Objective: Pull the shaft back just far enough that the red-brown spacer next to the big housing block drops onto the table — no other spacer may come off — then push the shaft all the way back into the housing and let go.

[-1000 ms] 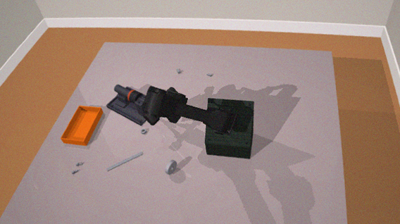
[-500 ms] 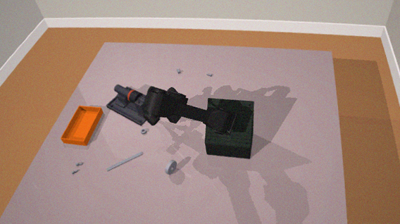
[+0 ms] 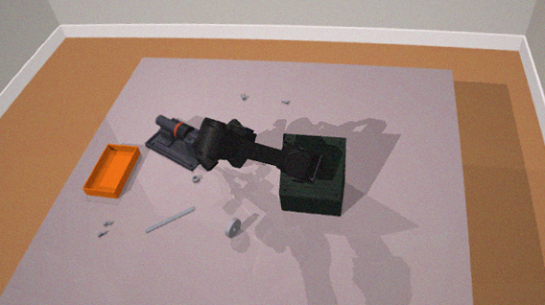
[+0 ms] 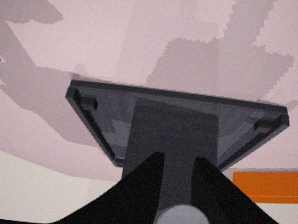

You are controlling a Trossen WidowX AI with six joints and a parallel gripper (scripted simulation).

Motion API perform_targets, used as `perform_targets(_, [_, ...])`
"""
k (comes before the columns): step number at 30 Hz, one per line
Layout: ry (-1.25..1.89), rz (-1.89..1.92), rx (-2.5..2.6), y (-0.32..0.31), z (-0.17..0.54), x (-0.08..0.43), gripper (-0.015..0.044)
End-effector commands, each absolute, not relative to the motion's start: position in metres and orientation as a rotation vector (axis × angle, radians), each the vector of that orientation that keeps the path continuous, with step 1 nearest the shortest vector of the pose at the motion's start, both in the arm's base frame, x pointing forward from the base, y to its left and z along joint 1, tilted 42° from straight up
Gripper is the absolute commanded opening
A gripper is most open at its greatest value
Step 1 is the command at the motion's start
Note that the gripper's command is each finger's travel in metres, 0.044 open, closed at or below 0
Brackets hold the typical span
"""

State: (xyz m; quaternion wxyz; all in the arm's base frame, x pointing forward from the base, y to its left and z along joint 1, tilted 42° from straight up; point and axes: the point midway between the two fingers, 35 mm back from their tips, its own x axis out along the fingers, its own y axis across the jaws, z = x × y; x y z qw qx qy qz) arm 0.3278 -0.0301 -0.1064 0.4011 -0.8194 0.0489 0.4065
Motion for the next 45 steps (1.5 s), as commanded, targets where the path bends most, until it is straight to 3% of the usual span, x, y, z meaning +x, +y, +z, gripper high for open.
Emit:
perform_targets(1, [0.123, 1.026, -2.066, -0.0294, -0.1059, 0.3269, 0.0000])
perform_targets(45, [0.123, 1.027, -2.066, -0.0282, -0.1050, 0.3235, 0.0000])
